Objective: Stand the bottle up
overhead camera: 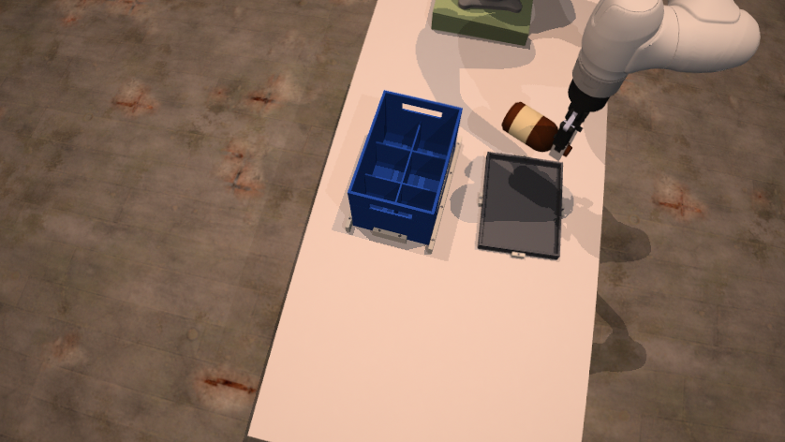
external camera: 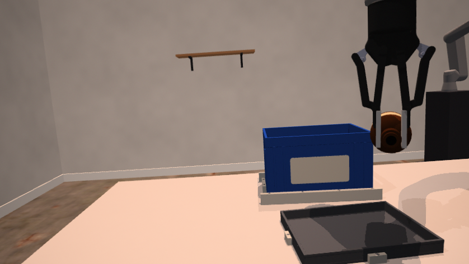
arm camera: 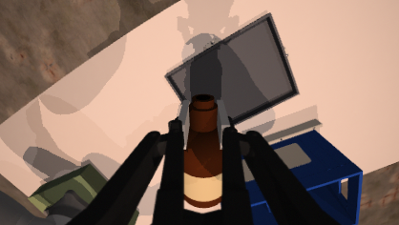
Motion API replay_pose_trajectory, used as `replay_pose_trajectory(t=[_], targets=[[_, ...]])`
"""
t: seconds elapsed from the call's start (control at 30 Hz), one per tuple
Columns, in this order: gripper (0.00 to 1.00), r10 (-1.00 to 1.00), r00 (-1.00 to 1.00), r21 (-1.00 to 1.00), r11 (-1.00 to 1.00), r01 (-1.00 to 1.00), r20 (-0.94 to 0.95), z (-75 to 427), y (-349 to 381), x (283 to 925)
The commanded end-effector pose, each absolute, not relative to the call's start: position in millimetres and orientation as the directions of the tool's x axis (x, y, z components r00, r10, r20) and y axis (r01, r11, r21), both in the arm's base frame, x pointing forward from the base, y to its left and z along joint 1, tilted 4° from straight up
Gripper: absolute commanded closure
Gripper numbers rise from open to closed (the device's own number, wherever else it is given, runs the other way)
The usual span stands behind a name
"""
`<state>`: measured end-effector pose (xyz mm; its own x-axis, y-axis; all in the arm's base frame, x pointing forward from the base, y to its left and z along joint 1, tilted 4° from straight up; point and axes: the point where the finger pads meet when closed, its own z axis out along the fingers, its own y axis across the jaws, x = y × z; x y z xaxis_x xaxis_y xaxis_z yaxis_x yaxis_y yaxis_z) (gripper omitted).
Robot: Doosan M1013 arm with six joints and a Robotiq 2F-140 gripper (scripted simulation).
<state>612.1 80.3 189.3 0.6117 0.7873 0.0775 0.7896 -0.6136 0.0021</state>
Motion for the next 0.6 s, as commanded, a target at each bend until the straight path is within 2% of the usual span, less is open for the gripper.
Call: replay_pose_trajectory(t=[0.0,0.57], targets=[[0.9,0.787,0.612,0.002,-0.614,0.79,0.078,189.4,80.3,612.1],[0.9,0.734,0.675,-0.004,-0.677,0.736,0.078,189.4,80.3,612.1]])
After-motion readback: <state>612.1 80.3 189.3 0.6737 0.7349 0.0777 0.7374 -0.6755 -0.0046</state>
